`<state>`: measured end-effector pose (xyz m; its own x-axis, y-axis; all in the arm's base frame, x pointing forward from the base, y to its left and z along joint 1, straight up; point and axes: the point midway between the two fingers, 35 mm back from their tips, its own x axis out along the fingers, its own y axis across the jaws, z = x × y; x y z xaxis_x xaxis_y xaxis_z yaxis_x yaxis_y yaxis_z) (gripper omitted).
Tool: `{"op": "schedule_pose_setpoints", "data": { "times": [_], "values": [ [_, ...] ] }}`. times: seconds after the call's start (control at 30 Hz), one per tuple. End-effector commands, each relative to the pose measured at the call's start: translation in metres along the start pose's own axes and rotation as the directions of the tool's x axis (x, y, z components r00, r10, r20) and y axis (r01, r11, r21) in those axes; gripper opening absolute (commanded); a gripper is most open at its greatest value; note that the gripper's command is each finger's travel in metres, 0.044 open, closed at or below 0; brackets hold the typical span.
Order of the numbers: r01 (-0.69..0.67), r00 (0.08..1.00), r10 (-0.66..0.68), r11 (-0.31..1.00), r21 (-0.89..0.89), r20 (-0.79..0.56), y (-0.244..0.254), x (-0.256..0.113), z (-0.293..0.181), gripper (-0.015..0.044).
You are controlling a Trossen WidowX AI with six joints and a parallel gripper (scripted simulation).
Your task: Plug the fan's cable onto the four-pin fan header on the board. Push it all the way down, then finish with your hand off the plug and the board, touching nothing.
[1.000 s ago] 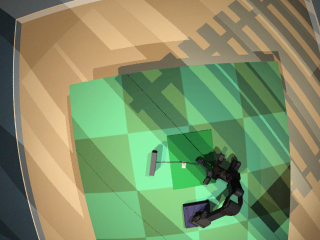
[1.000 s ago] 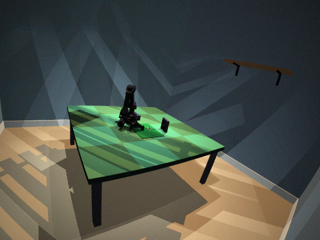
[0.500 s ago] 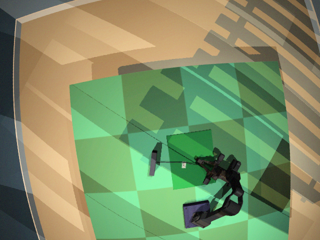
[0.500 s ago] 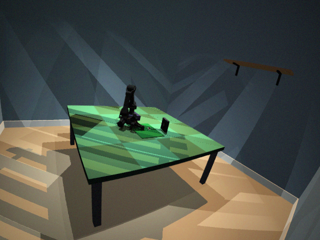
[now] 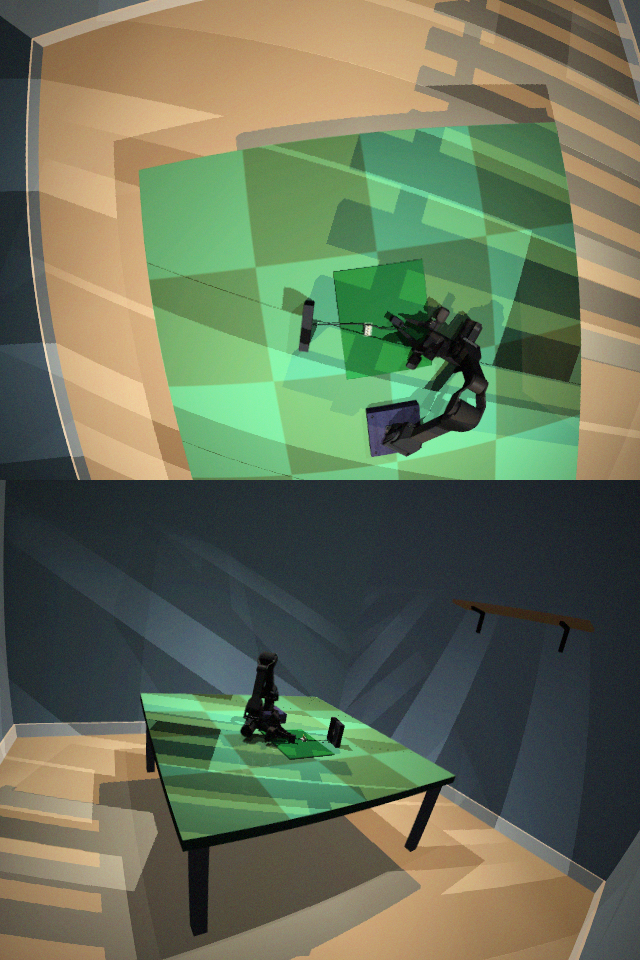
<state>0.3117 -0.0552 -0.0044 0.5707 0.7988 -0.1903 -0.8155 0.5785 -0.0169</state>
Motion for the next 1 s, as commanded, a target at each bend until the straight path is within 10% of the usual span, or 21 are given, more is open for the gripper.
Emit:
{"op": "schedule_pose_setpoints", "data": {
  "times": [0.0, 0.97],
  "values": [
    [0.0, 1.0, 0.0, 1.0, 0.0, 0.0, 0.0, 0.0, 0.0, 0.014],
    [0.017, 0.999, -0.017, 1.0, 0.004, -0.042, -0.004, -0.032, 0.003, 0.014]
  ]
}}
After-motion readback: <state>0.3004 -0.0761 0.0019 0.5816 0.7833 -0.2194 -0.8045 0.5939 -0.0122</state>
